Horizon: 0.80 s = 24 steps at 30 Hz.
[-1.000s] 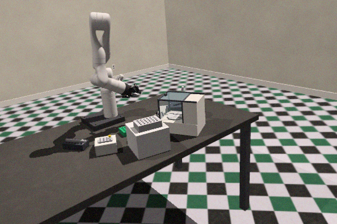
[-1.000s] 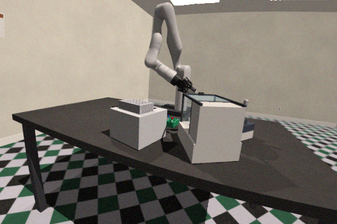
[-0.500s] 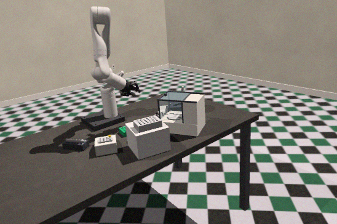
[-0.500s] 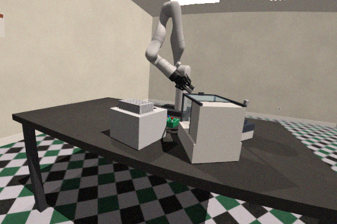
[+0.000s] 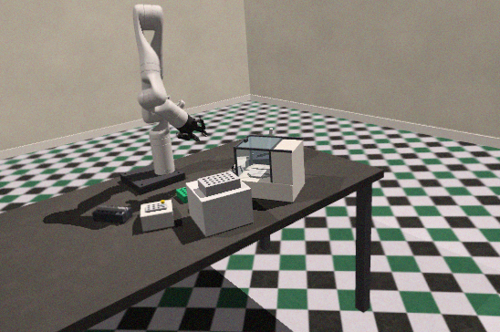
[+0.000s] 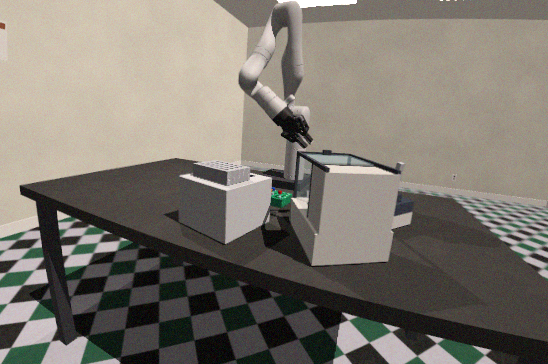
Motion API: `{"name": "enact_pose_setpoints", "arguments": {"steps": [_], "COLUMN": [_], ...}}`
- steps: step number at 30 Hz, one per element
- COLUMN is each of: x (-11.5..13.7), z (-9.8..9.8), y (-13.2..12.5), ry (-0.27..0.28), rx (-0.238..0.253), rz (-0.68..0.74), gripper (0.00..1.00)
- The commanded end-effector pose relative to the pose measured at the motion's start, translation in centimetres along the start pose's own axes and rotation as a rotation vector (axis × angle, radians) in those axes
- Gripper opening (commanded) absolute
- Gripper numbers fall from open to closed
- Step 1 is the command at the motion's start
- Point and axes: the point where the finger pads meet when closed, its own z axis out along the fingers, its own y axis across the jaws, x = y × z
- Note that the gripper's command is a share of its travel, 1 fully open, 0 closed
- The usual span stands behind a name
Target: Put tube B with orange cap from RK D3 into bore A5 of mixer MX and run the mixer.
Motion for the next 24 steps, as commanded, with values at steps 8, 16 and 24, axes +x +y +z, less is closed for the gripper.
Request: {"name": "enact_pose_setpoints", "arguments": {"steps": [8, 16, 24], "x": [-0.4, -0.6, -1.0], "z": [-1.5, -2.4, -3.6], "y": [0.3, 0.5, 0.7], "ry": [-0.043, -0.069, -0.104], "rx": [0.074, 0.120, 0.180], "rz": [-0.049, -0.078, -0.118], "gripper": [0.42, 0.42, 0.42]}}
